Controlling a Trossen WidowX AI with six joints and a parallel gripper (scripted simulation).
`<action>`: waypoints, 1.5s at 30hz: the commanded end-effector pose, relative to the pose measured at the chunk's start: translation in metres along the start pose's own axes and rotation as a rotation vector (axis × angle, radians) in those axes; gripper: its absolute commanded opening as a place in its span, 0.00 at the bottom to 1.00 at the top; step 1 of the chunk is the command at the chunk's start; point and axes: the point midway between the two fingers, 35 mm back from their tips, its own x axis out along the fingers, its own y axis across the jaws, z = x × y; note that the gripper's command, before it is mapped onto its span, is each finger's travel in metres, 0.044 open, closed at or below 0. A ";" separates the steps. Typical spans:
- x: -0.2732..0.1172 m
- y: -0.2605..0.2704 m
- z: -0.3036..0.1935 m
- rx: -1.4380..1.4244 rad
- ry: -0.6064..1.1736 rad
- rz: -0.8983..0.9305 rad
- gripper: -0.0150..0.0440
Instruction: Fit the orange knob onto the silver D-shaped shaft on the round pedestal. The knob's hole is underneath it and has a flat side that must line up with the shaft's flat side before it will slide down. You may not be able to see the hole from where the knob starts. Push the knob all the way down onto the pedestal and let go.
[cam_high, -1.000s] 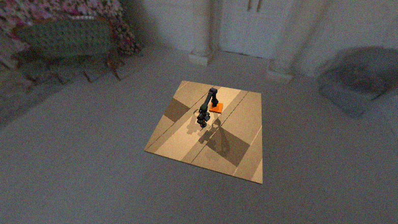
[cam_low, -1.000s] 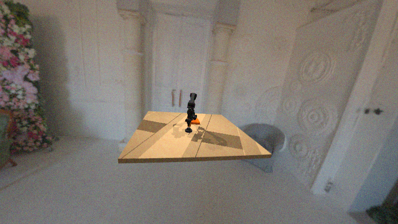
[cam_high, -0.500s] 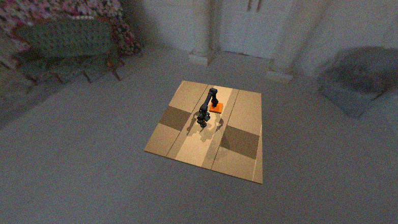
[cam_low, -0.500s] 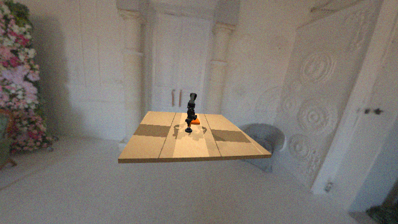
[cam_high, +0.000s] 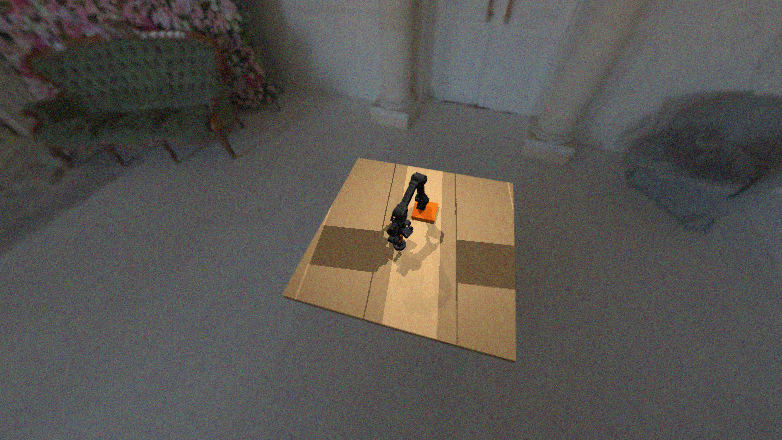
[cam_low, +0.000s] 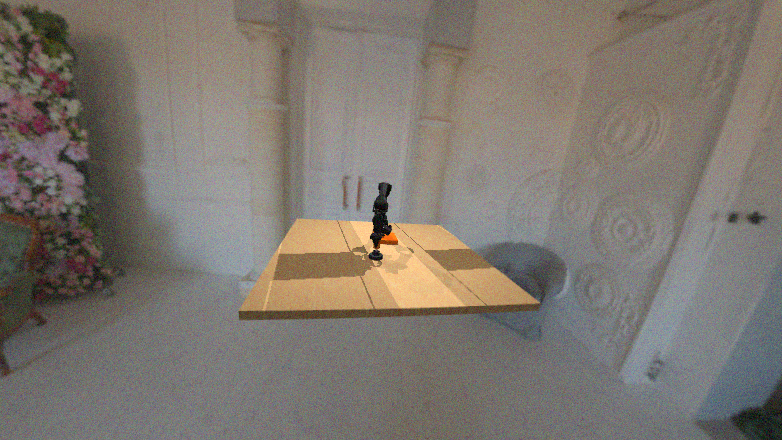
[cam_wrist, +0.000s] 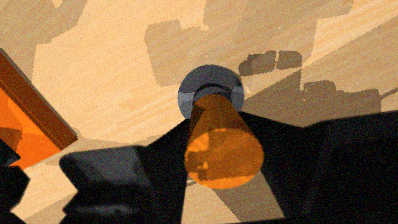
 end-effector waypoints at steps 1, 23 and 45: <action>-0.004 -0.003 0.001 -0.109 -0.001 -0.008 0.25; 0.002 -0.001 0.001 -0.119 -0.001 -0.008 0.25; 0.001 -0.003 0.001 -0.329 0.000 -0.008 0.25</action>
